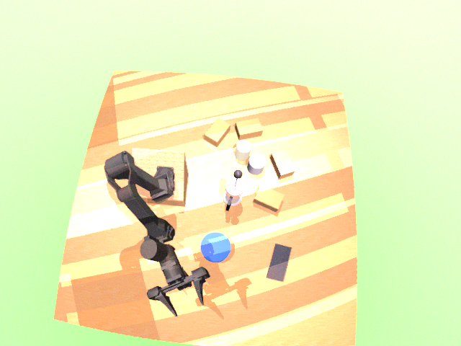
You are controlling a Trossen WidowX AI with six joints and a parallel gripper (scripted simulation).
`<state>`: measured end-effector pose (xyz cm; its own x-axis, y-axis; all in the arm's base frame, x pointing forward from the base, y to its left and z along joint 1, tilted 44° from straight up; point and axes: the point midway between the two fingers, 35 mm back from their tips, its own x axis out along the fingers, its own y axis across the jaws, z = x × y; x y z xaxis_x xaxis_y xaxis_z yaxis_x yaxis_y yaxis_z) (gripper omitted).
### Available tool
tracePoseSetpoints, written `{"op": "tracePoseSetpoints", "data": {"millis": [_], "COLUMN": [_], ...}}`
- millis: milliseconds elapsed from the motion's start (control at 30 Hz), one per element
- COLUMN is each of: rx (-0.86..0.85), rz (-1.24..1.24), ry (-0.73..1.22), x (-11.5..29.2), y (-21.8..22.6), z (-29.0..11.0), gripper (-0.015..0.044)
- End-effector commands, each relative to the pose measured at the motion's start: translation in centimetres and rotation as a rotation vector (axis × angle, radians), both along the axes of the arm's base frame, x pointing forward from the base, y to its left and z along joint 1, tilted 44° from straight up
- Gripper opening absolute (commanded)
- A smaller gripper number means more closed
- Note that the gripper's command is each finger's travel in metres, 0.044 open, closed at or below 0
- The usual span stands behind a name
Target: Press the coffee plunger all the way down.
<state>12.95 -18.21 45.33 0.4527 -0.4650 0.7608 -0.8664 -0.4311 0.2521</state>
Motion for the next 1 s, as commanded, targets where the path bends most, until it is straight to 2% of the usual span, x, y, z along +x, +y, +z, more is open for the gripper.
{"op": "tracePoseSetpoints", "data": {"millis": [0, 100, 200, 367, 533, 767, 967], "rx": [0.006, 0.058, 0.146, 0.242, 0.218, -0.023, -0.461], "rz": [-0.001, -0.01, -0.02, -0.03, -0.032, -0.038, -0.071], "ry": [0.004, 0.05, 0.162, 0.451, 0.814, 1.337, 1.745], "x": [0.2, 1.8, 5.1, 11.5, 16.8, 20.3, 19.8], "y": [-0.1, -0.9, -1.8, -1.1, 2.5, 9.7, 16.3], "z": [-0.1, -1.1, -3.2, -8.3, -14.0, -21.5, -26.9], "gripper": [0.0426, 0.044, 0.044, 0.044, 0.044, 0.044, 0.044]}}
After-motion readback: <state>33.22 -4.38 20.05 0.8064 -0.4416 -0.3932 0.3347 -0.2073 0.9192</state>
